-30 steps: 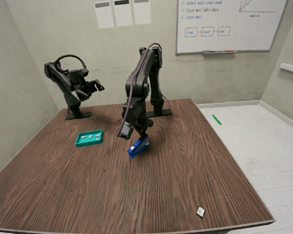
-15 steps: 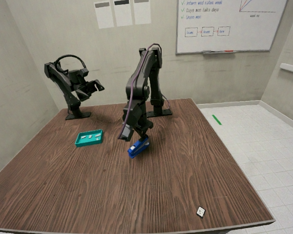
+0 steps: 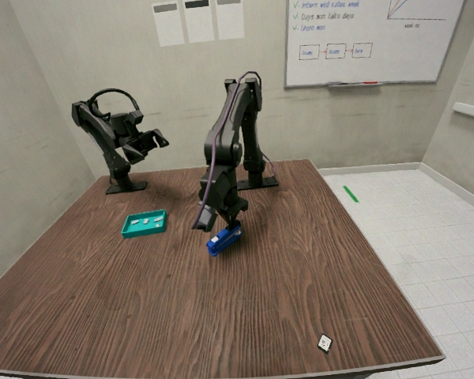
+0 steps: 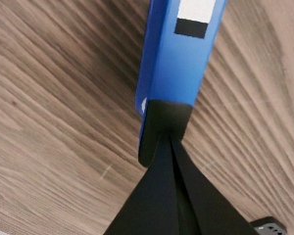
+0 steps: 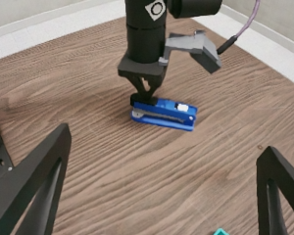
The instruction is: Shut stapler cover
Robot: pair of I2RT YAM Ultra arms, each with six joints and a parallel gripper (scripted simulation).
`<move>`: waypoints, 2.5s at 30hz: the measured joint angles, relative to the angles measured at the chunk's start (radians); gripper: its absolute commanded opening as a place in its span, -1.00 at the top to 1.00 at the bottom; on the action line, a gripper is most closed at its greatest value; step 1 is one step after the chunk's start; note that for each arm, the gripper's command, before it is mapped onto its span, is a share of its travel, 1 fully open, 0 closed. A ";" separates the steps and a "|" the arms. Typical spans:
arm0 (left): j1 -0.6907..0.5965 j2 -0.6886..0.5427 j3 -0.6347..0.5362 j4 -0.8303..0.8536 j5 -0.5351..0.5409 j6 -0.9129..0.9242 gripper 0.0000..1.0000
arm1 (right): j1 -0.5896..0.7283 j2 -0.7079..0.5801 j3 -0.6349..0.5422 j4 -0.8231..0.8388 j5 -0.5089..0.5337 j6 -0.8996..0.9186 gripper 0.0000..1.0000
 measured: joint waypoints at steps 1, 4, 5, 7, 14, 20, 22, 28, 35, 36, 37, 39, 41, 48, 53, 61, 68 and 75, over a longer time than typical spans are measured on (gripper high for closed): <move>0.000 0.000 0.000 0.001 0.000 0.000 1.00 | 0.000 0.000 0.000 0.000 0.000 0.000 -1.00; 0.000 0.000 0.000 0.007 0.000 0.000 1.00 | 0.000 0.000 0.000 0.000 0.000 0.000 -1.00; 0.000 0.000 0.000 0.009 0.000 0.000 1.00 | 0.000 0.000 0.000 0.000 0.000 0.000 -1.00; 0.000 0.000 0.000 0.011 0.000 0.000 1.00 | 0.000 0.000 0.000 0.000 0.000 0.000 -1.00; 0.000 0.000 0.025 -0.032 -0.003 0.000 1.00 | 0.000 0.000 0.000 0.000 0.000 0.000 -1.00; 0.000 -0.006 0.082 -0.081 -0.003 0.002 1.00 | 0.000 0.000 0.000 0.000 0.000 0.000 -1.00; 0.000 -0.005 0.083 -0.090 -0.003 0.002 1.00 | 0.000 0.000 0.000 0.000 0.000 0.000 -1.00; 0.000 -0.006 0.083 -0.105 -0.003 0.002 1.00 | 0.000 0.000 0.000 0.000 0.000 0.000 -1.00; 0.000 -0.006 0.083 -0.104 -0.003 0.002 0.55 | 0.000 0.000 0.000 -0.001 -0.004 -0.001 -1.00; 0.000 -0.006 0.083 -0.101 -0.002 0.002 0.32 | 0.000 0.000 0.000 -0.003 -0.005 -0.002 -1.00; 0.000 -0.005 0.083 -0.096 0.000 0.000 0.09 | -0.001 0.000 0.000 -0.006 -0.007 -0.003 -1.00; 0.000 -0.010 0.077 -0.070 0.006 -0.007 -0.36 | -0.013 0.000 0.000 -0.019 -0.011 -0.007 -1.00; 0.000 -0.030 0.055 -0.026 0.016 -0.020 -0.82 | -0.042 0.000 0.002 -0.043 -0.015 -0.012 -1.00; 0.000 -0.234 -0.157 0.193 0.058 -0.103 -1.00 | -0.298 -0.022 0.126 -0.203 -0.020 -0.042 -1.00; 0.000 -0.342 -0.278 0.331 0.071 -0.164 -1.00 | -0.448 -0.022 0.233 -0.265 -0.024 -0.059 -1.00; -0.016 -0.507 -0.507 0.585 0.064 -0.269 -1.00 | -0.708 -0.022 0.382 -0.423 -0.035 -0.089 -1.00; -0.041 -0.573 -0.619 0.716 0.045 -0.326 -1.00 | -0.857 -0.022 0.488 -0.493 -0.039 -0.105 -1.00; -0.045 -0.574 -0.628 0.753 0.035 -0.335 -1.00 | -0.879 -0.022 0.501 -0.515 -0.048 -0.109 -1.00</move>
